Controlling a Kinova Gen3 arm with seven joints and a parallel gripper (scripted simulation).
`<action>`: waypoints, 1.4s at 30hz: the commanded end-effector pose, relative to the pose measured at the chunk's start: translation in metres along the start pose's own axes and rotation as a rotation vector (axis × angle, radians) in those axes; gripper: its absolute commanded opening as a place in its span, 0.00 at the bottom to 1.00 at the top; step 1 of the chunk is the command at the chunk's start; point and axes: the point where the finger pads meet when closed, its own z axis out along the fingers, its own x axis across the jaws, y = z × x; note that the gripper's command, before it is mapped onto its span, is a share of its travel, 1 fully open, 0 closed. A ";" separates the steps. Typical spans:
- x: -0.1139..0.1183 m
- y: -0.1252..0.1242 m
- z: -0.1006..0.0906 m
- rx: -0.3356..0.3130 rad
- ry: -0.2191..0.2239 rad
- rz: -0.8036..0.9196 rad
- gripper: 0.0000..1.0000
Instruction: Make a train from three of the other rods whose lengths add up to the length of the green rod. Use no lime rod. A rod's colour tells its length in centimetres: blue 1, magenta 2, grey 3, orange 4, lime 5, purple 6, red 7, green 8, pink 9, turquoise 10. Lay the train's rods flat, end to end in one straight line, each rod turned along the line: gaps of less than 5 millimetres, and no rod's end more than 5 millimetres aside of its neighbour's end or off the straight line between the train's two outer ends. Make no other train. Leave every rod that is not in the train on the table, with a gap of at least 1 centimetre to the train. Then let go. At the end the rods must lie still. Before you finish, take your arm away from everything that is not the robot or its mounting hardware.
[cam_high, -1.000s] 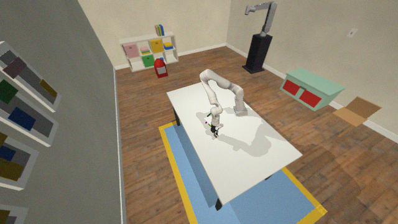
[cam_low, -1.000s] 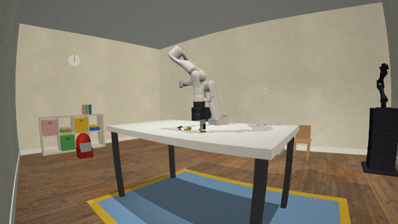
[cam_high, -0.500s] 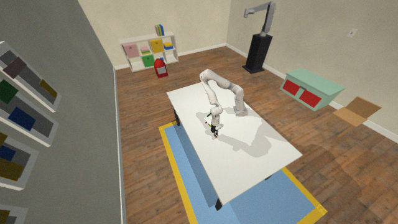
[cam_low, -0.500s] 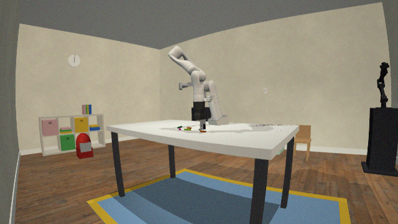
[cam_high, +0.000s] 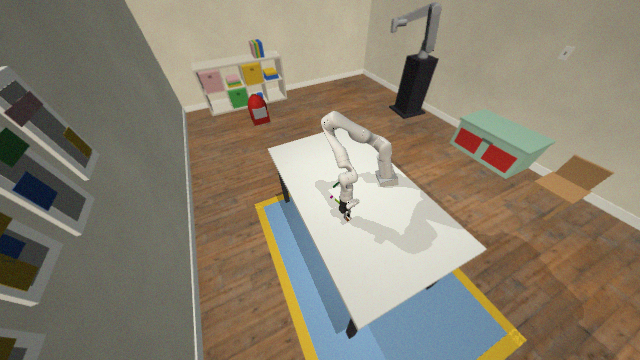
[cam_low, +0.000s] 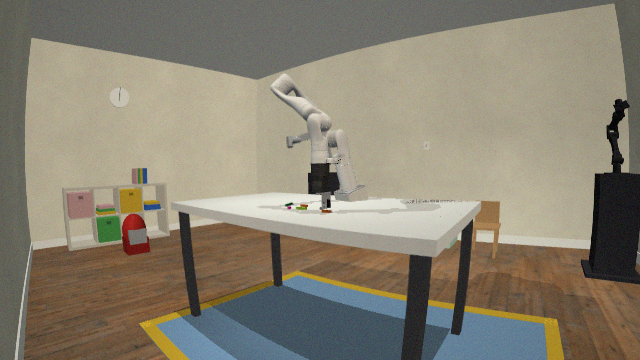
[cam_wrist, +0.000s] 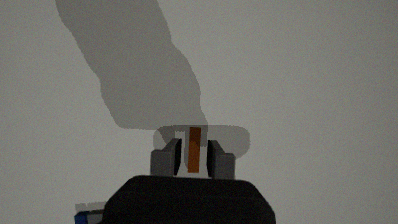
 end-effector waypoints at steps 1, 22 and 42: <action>0.001 0.000 -0.001 0.000 0.002 0.000 0.54; 0.001 0.000 0.003 0.000 0.002 0.000 0.54; 0.001 0.000 0.016 0.000 0.002 0.000 0.54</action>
